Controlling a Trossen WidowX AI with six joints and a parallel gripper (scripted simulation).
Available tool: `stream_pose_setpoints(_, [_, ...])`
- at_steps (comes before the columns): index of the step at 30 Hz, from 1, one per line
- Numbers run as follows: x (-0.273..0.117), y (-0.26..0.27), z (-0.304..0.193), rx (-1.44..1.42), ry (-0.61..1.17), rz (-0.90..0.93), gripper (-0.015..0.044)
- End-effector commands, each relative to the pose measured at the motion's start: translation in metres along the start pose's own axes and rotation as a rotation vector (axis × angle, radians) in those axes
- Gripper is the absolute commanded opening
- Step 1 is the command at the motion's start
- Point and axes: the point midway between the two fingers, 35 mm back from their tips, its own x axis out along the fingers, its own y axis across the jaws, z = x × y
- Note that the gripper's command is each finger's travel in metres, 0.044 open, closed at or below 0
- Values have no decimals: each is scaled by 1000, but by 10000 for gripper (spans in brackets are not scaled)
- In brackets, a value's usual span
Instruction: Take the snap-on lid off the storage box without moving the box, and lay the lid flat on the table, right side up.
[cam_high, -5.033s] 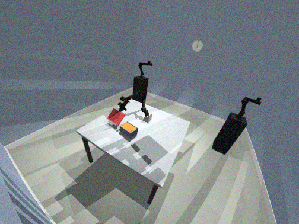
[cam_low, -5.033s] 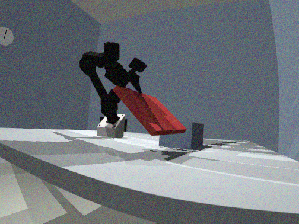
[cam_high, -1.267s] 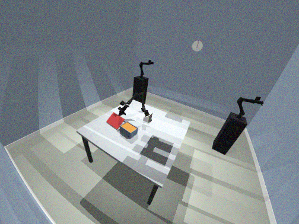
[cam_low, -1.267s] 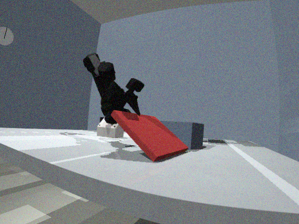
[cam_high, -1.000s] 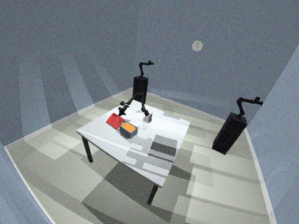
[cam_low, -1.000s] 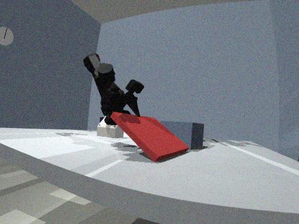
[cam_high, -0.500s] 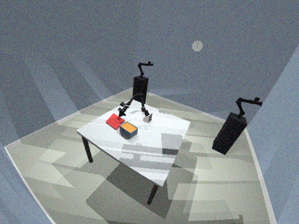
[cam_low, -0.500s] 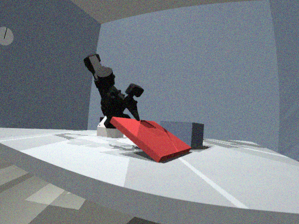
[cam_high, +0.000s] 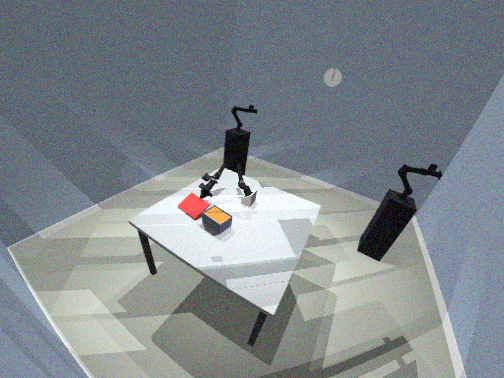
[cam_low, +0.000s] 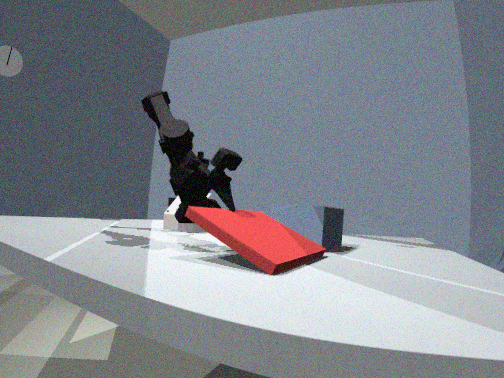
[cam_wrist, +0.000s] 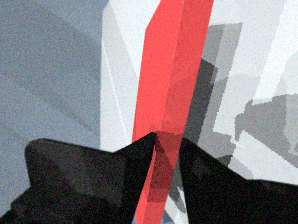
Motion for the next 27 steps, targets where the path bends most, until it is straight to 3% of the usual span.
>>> stream_pose_setpoints(1, [5, -10, -3, 1, 8, -21, 0])
stream_pose_setpoints(11, [10, -16, -3, 1, 8, -21, 0])
stream_pose_setpoints(21, [6, -7, 0, 1, 8, -21, 263])
stream_pose_setpoints(23, [6, -7, 0, 1, 8, -21, 275])
stream_pose_setpoints(27, [1, -12, 0, 1, 8, -21, 380])
